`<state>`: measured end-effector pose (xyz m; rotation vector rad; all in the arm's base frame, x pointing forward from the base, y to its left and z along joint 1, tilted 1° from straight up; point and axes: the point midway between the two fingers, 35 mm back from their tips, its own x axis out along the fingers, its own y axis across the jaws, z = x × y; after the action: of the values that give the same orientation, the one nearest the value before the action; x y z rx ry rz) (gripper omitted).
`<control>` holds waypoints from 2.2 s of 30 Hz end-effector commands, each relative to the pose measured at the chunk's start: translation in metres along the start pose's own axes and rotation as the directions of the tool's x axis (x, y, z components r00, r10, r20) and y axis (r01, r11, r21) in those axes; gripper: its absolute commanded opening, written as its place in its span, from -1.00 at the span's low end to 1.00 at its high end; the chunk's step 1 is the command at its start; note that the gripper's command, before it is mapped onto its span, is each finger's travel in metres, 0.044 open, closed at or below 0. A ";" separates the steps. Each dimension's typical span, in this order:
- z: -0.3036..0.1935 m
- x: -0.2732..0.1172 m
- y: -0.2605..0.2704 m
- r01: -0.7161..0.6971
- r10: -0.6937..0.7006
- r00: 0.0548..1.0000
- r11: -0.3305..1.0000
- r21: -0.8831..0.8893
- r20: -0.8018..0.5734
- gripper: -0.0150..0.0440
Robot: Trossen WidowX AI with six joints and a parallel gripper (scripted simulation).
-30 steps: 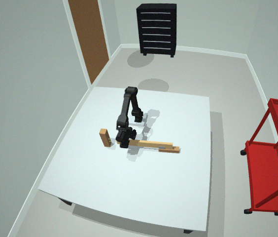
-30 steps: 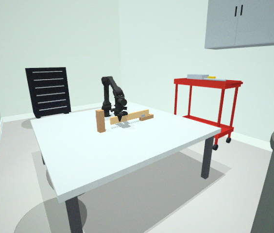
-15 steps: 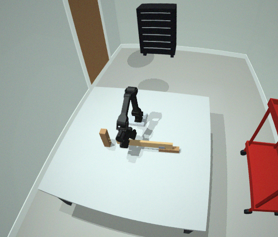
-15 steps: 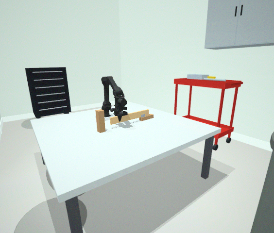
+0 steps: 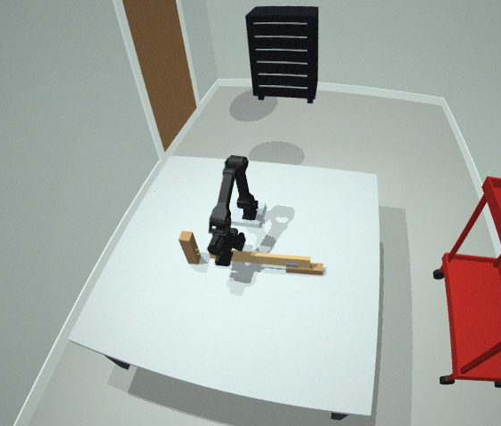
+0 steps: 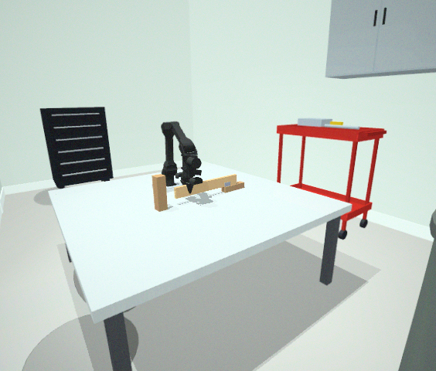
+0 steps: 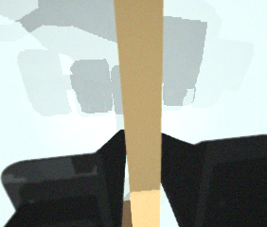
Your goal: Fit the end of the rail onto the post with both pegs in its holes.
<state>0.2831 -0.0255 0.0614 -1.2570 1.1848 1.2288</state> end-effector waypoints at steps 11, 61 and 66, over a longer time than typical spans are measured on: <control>-0.005 0.000 -0.001 0.003 -0.003 1.000 1.000 -0.003 -0.001 -0.49; -0.020 -0.002 -0.003 0.003 -0.003 1.000 1.000 -0.003 -0.002 -0.49; -0.021 -0.002 -0.004 0.003 -0.003 1.000 1.000 -0.003 -0.002 -0.49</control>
<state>0.2847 -0.0443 0.0614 -1.2535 1.1889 1.2339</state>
